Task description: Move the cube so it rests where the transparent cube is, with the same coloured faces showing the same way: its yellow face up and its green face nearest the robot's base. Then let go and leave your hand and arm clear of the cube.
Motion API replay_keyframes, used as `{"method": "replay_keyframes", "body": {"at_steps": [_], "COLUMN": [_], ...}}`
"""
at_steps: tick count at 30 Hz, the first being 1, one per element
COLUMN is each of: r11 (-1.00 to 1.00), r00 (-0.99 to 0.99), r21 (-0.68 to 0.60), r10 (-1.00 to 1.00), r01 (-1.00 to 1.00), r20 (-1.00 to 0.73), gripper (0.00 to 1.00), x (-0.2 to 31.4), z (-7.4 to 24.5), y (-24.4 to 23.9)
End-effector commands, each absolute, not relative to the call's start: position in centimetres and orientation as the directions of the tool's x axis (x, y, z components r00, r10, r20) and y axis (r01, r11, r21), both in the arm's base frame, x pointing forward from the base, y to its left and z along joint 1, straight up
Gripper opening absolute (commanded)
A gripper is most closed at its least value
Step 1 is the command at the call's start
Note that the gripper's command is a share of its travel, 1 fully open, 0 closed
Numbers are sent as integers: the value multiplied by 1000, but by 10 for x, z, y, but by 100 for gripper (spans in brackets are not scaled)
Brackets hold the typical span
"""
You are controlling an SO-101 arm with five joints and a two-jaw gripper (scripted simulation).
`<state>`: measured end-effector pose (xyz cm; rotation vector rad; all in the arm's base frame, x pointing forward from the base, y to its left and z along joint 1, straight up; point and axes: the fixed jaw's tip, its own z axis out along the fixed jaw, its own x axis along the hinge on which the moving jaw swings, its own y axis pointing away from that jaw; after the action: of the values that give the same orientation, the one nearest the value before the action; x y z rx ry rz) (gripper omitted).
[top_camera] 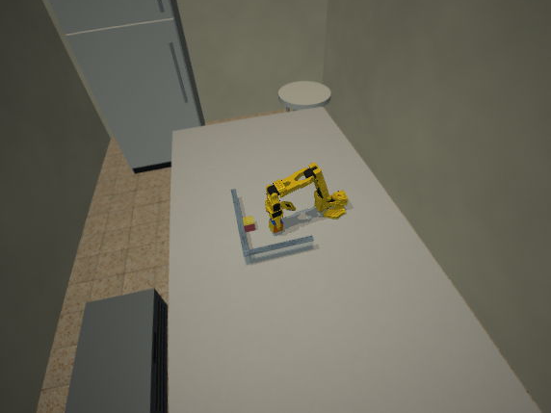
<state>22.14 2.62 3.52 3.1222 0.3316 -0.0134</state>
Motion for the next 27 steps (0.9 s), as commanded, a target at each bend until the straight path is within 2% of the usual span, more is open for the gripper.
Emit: {"method": "replay_keyframes", "body": {"at_steps": [1, 27], "r11": [-978, -978], "r00": [977, 977], "r21": [3, 3], "r10": [210, 210], "r01": [210, 210], "r20": [48, 48], "gripper": [22, 22], "x": [228, 228], "z": [44, 34], "y": [27, 27]}}
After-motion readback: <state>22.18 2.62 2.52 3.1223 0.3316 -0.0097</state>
